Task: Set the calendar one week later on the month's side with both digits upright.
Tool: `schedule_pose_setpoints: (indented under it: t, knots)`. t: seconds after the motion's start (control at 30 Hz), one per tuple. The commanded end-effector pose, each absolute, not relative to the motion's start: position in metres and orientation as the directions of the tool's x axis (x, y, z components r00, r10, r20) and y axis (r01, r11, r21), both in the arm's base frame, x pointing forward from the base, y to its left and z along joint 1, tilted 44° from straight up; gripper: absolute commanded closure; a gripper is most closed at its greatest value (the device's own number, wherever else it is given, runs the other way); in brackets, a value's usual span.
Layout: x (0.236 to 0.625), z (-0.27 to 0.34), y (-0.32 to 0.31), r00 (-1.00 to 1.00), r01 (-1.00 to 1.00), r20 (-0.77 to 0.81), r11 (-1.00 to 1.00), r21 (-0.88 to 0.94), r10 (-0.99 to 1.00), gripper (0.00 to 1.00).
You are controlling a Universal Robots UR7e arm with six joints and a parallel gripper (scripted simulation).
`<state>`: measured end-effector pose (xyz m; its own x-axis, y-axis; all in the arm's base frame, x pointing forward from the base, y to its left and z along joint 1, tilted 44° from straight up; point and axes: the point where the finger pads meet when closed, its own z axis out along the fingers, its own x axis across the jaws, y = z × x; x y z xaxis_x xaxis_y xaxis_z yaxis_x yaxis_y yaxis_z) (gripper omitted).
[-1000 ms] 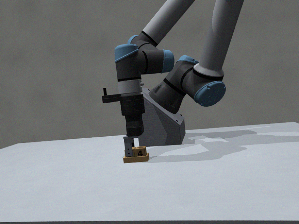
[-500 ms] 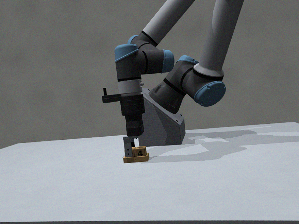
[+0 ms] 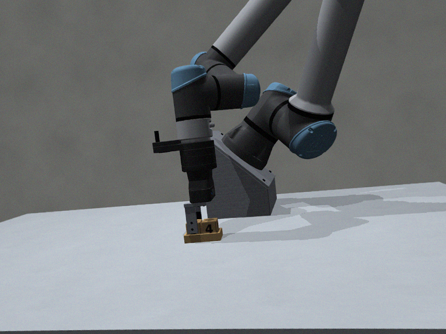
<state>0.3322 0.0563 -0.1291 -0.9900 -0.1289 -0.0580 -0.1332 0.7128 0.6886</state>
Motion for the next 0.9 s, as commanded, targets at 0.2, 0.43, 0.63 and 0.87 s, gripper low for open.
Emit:
schedule_pose_setpoints:
  t: [0.2,0.43,0.63,0.87]
  knots:
    - [0.336,-0.104,0.030,-0.990,-0.135,-0.063,0.717,0.684,-0.127,0.10]
    - [0.338,-0.078,0.005,-0.990,-0.135,-0.063,0.717,0.684,-0.127,0.10]
    - [0.338,-0.067,-0.006,-0.990,-0.135,-0.063,0.717,0.684,-0.127,0.10]
    - [0.338,-0.064,-0.008,-0.990,-0.135,-0.063,0.717,0.684,-0.127,0.00]
